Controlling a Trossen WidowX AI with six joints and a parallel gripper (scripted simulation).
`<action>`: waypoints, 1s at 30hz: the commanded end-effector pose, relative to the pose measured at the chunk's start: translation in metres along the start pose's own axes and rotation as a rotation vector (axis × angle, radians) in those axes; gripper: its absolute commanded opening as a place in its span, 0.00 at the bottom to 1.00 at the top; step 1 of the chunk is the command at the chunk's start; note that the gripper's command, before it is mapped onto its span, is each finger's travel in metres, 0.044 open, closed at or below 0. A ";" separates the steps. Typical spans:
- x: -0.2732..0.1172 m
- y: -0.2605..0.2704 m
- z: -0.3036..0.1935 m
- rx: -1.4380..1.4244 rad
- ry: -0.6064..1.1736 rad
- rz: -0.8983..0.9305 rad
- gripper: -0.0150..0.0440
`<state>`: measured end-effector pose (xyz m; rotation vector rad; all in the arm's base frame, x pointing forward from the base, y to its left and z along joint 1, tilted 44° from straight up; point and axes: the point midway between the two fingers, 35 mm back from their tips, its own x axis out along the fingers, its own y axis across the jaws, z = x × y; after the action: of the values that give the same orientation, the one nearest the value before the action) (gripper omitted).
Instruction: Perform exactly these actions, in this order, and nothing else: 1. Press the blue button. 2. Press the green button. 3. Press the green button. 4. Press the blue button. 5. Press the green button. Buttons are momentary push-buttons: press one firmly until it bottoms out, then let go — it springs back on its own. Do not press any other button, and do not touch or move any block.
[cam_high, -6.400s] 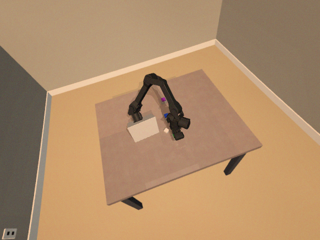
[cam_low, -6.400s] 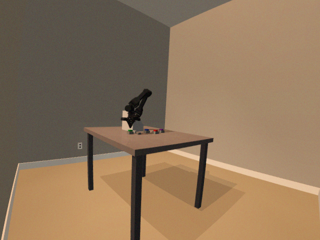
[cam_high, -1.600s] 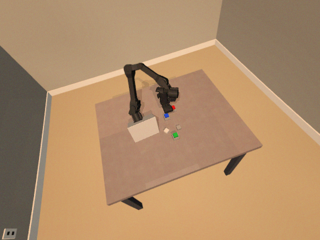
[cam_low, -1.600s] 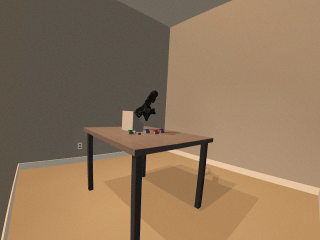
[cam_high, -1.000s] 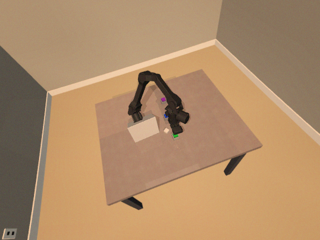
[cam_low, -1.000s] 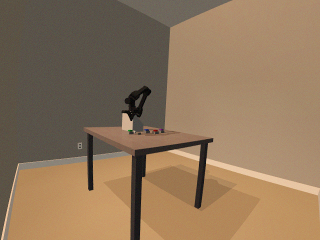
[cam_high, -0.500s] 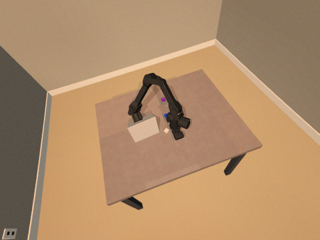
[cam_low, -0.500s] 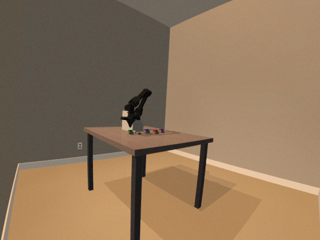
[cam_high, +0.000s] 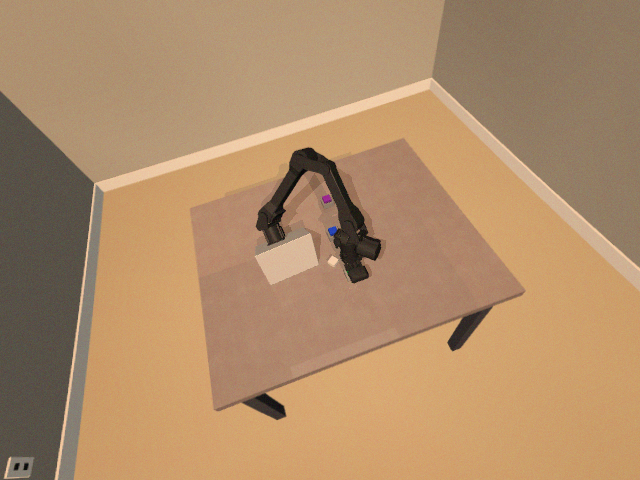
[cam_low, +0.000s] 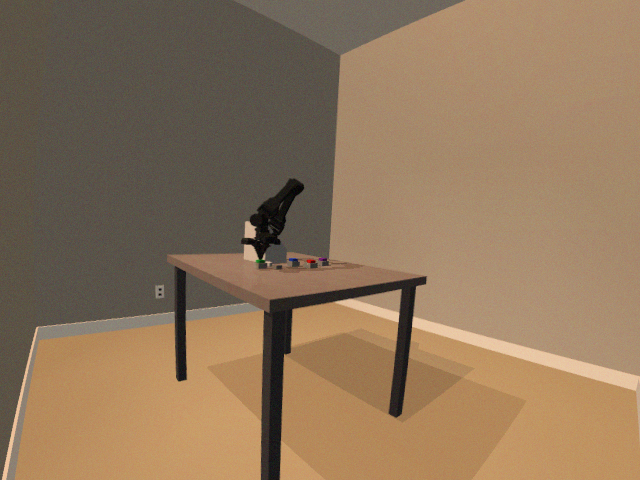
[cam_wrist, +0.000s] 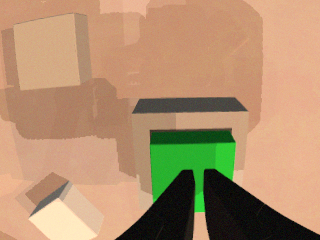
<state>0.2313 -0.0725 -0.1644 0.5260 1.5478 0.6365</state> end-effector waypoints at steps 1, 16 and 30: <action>0.007 0.002 -0.002 0.008 -0.001 0.006 0.29; 0.010 0.002 -0.002 0.008 -0.001 0.007 0.29; -0.024 0.001 -0.002 0.009 -0.001 0.005 0.29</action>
<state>0.2289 -0.0823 -0.1505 0.5503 1.5520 0.6314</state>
